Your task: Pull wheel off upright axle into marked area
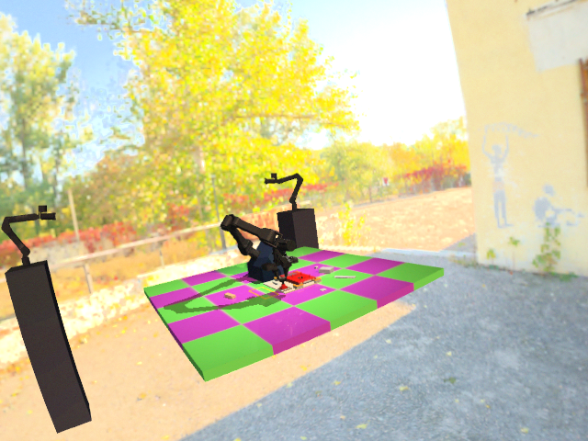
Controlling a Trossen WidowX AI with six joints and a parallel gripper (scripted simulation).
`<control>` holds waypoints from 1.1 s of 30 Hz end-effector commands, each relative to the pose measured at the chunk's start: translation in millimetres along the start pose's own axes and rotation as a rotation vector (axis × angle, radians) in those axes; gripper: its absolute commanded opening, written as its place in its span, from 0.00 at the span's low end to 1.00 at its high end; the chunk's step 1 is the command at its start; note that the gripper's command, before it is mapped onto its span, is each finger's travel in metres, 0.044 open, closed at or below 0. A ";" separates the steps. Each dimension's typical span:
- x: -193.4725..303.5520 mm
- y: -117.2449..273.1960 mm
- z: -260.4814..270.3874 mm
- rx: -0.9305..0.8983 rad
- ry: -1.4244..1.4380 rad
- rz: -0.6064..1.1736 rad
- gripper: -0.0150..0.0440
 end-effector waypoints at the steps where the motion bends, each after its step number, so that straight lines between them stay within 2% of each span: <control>1: -0.8 4.7 -0.2 -0.002 -0.004 -0.008 0.25; 33: -0.5 15.3 0.0 0.000 -0.001 -0.010 0.25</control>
Point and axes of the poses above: the point midway between the two fingers, 35 mm back from their tips, its own y axis back along the fingers, its own z axis across the jaws, x = y × z, the point moved 4 cm from there along y, back along the fingers, and after that the axes turned 9 degrees about y, right-handed, at the moved point
